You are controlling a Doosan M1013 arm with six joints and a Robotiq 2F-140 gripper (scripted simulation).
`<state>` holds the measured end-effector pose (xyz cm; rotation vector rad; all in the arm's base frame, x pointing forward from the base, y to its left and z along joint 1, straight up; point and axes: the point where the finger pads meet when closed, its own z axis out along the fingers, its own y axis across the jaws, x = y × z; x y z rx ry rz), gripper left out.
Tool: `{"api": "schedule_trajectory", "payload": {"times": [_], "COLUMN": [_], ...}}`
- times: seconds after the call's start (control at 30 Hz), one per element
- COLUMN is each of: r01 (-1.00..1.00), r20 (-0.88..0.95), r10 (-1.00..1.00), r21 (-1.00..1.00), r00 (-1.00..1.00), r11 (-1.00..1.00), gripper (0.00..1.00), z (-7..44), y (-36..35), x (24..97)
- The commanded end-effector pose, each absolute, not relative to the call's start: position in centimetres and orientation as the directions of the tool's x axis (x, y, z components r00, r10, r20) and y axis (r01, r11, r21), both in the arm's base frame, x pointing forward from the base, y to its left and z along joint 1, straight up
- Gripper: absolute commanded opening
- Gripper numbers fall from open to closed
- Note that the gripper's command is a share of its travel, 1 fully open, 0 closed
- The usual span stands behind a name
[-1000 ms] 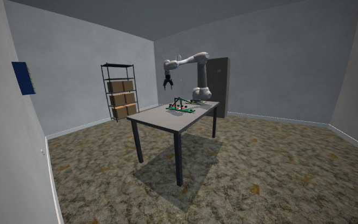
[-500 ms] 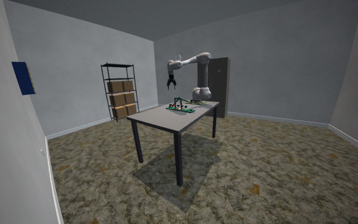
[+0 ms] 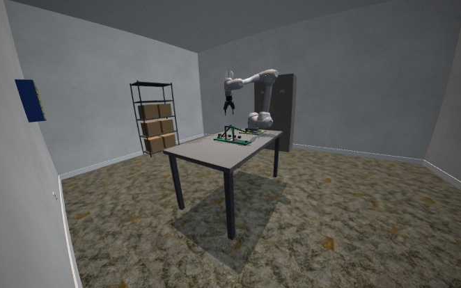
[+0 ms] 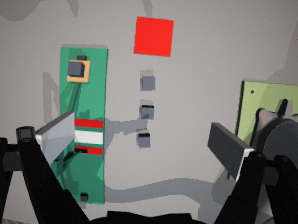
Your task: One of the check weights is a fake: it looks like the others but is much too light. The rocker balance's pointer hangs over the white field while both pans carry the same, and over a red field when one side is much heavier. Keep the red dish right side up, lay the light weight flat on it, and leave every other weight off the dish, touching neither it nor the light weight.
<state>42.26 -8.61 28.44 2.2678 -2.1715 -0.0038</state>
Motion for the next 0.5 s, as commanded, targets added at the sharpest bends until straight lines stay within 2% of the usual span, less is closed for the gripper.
{"api": "schedule_trajectory", "payload": {"times": [0.0, 0.47], "r01": [-0.999, -0.999], "r20": [0.000, 0.000], "r10": [-0.999, -0.999], "r21": [0.002, 0.002], "r00": [0.043, 0.043], "r11": [-0.043, -0.043], "gripper": [1.00, 1.00], "z": [28.52, 28.52], "y": [-7.97, -7.82], "x": [40.75, 40.40]}}
